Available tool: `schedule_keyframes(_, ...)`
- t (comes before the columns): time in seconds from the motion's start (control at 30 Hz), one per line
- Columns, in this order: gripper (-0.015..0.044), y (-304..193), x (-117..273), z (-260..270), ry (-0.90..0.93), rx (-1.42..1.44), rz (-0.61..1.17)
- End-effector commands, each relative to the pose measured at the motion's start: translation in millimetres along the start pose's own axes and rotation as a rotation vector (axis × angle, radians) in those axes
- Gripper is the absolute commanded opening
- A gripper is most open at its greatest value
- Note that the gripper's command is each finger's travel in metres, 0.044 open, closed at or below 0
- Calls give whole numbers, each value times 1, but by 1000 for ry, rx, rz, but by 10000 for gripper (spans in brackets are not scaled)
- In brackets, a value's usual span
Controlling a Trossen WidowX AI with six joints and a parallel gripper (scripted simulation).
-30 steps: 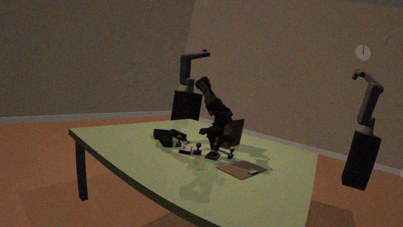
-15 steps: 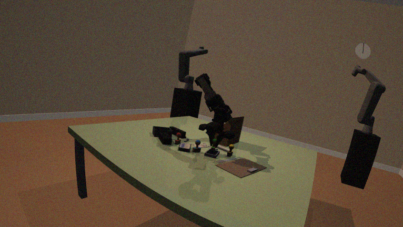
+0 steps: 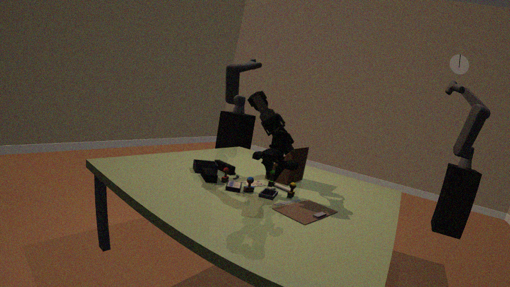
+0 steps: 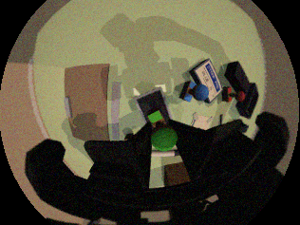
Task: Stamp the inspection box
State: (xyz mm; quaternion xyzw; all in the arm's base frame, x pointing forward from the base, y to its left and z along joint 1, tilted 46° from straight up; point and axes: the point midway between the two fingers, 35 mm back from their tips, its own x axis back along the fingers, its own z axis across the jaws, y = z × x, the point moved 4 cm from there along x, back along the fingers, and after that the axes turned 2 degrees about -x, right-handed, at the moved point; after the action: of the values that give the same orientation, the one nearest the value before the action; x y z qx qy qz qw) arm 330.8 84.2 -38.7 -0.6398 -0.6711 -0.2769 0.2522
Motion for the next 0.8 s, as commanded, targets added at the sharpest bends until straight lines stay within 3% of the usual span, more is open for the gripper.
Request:
schedule_keyframes(0.0, 0, 2, 10, 0, 8, -9, -2)
schedule_keyframes(0.43, 0, 1, 25, -1, 7, -15, -1)
schedule_keyframes(0.77, 0, -17, 29, -40, 4, -322, 3)
